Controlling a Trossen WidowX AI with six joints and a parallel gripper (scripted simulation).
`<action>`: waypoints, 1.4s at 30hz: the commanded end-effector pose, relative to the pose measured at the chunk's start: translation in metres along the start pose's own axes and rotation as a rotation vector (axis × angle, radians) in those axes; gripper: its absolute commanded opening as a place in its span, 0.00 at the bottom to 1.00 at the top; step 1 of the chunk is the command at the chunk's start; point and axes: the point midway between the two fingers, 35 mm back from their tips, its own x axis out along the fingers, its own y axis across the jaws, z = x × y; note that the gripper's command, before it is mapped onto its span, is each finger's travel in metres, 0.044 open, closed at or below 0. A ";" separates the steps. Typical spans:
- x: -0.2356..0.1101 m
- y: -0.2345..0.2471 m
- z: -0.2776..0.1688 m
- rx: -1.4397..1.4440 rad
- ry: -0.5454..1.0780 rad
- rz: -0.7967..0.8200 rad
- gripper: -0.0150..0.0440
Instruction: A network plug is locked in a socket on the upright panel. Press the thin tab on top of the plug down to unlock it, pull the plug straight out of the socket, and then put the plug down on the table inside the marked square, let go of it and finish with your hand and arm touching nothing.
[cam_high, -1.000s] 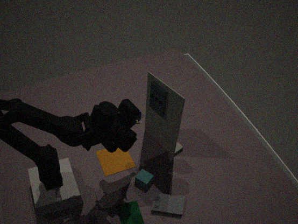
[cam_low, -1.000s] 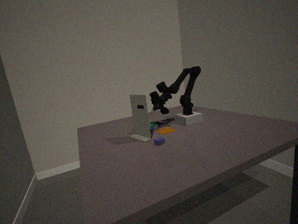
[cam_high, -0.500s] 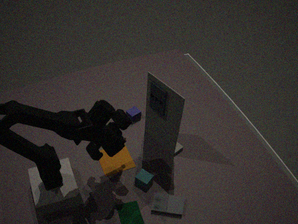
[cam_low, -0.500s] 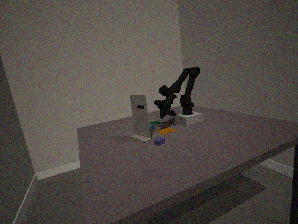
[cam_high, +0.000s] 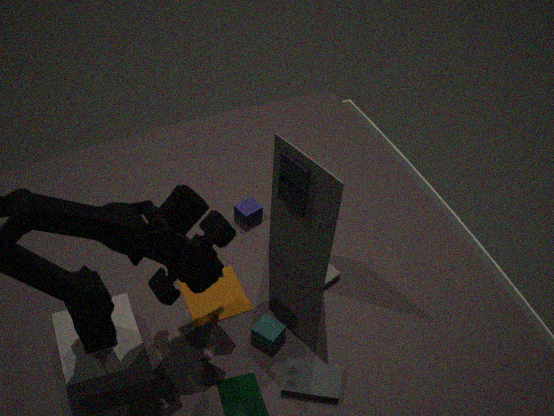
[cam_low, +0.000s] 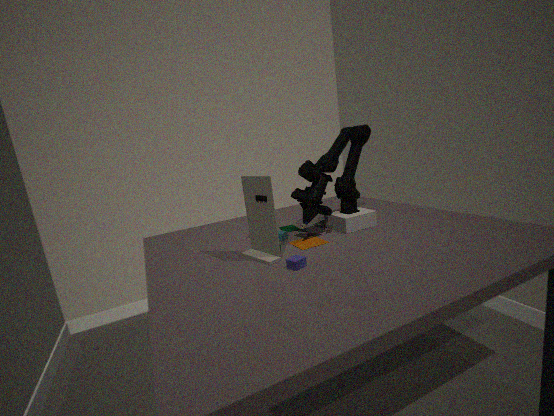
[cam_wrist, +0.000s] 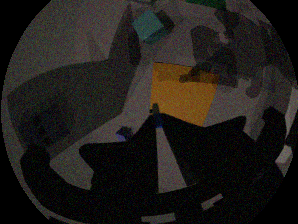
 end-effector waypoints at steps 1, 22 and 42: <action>0.005 -0.004 0.000 -0.005 -0.004 -0.010 0.25; 0.025 -0.016 0.000 -0.006 -0.004 -0.010 0.25; 0.040 -0.029 0.000 -0.006 -0.004 -0.010 0.25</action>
